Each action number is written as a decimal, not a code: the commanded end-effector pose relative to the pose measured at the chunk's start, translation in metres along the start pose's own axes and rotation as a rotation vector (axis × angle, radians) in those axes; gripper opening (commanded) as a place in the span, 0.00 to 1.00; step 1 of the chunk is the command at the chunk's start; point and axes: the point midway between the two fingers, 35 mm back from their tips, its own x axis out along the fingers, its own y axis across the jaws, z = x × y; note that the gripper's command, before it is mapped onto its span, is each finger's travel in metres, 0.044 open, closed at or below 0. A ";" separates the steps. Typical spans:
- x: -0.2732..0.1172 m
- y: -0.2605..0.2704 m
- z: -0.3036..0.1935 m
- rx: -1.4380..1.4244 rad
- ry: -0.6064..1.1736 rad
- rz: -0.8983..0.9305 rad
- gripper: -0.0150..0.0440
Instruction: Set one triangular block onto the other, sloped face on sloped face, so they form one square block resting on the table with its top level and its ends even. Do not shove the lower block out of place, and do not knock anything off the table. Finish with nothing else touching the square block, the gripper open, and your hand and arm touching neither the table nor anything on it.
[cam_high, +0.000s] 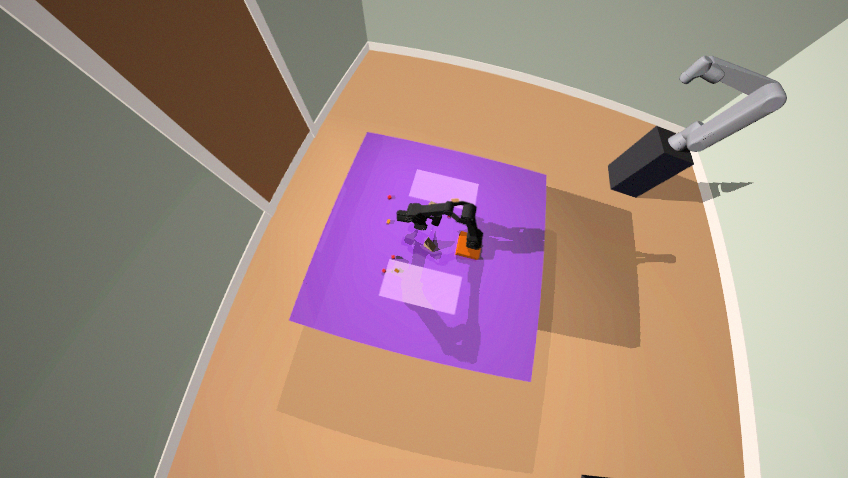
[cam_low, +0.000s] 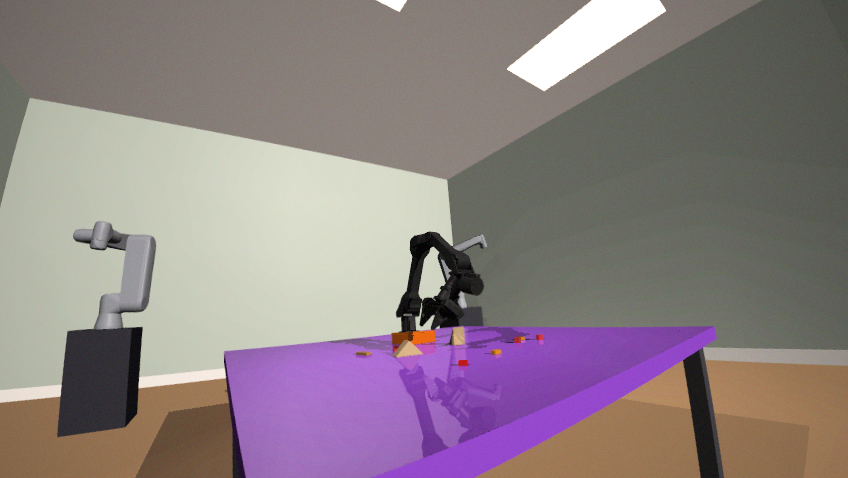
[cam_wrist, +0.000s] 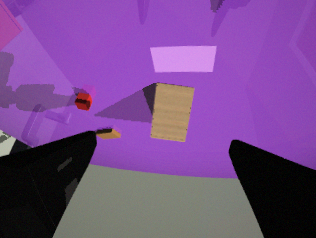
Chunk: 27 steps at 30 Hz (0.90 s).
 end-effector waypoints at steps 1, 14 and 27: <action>-0.005 -0.003 -0.002 0.049 0.088 -0.065 1.00; 0.061 -0.011 -0.008 0.049 0.088 -0.066 1.00; 0.094 -0.009 -0.012 0.050 0.095 -0.064 1.00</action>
